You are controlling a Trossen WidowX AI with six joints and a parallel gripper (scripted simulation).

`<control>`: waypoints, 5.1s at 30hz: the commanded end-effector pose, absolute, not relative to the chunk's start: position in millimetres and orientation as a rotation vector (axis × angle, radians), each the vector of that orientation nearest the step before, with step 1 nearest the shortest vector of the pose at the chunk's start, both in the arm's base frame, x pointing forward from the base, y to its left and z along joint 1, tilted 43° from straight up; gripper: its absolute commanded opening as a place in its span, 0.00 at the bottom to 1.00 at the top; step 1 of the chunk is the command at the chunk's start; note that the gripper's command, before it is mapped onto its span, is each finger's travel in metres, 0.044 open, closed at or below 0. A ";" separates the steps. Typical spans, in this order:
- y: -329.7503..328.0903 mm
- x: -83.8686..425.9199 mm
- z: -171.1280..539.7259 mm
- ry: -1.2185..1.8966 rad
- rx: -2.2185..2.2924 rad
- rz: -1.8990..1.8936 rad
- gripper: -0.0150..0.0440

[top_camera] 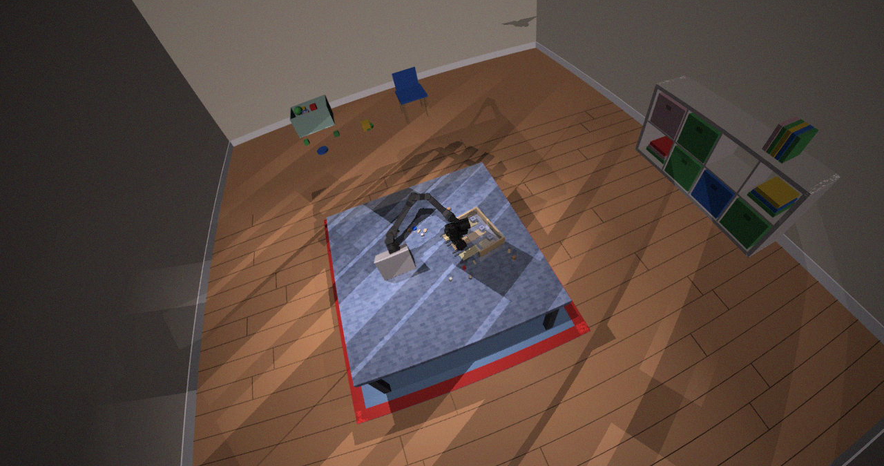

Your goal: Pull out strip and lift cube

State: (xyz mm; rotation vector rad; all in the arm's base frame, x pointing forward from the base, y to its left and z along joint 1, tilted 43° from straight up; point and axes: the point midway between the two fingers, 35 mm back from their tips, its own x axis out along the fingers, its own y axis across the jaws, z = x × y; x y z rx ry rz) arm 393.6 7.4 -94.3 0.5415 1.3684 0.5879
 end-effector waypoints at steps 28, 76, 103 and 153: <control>8.9 394.7 -96.1 1.365 0.548 0.588 0.25; 9.9 348.0 -105.7 1.368 0.549 0.588 0.25; 10.5 305.6 -111.8 1.370 0.550 0.587 0.25; 11.6 228.6 -122.2 1.375 0.552 0.586 0.25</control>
